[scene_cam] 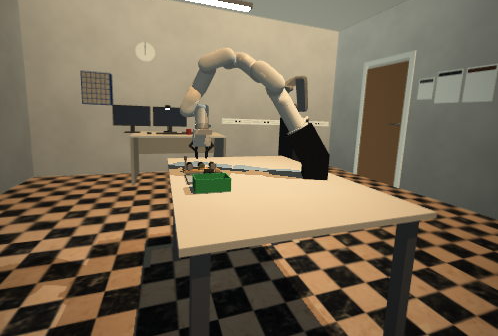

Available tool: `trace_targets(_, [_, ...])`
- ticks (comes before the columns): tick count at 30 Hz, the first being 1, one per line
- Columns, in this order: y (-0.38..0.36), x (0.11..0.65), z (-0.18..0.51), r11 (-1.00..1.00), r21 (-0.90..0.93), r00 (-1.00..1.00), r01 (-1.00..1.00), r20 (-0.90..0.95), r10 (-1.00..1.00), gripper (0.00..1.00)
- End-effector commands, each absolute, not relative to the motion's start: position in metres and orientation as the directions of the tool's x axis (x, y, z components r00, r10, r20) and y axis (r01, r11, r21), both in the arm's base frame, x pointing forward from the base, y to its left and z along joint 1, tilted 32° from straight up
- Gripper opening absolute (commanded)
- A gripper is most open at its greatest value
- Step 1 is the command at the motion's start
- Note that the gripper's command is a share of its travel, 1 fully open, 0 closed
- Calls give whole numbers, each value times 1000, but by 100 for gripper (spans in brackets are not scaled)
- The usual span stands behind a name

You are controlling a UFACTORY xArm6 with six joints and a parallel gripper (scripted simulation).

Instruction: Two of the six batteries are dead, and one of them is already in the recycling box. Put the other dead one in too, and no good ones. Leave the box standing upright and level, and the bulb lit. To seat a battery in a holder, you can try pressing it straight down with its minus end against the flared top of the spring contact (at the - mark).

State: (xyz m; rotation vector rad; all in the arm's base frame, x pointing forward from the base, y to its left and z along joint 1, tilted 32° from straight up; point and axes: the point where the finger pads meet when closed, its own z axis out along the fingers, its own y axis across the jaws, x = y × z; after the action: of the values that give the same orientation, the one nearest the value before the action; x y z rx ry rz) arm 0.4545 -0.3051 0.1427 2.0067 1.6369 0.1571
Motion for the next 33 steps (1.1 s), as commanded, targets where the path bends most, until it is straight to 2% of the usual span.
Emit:
trace_targets(1, [-305,455,144,-115,475,256,872,-242,936,51])
trace_targets(33, [-306,457,143,-115,475,256,872,-242,936,51])
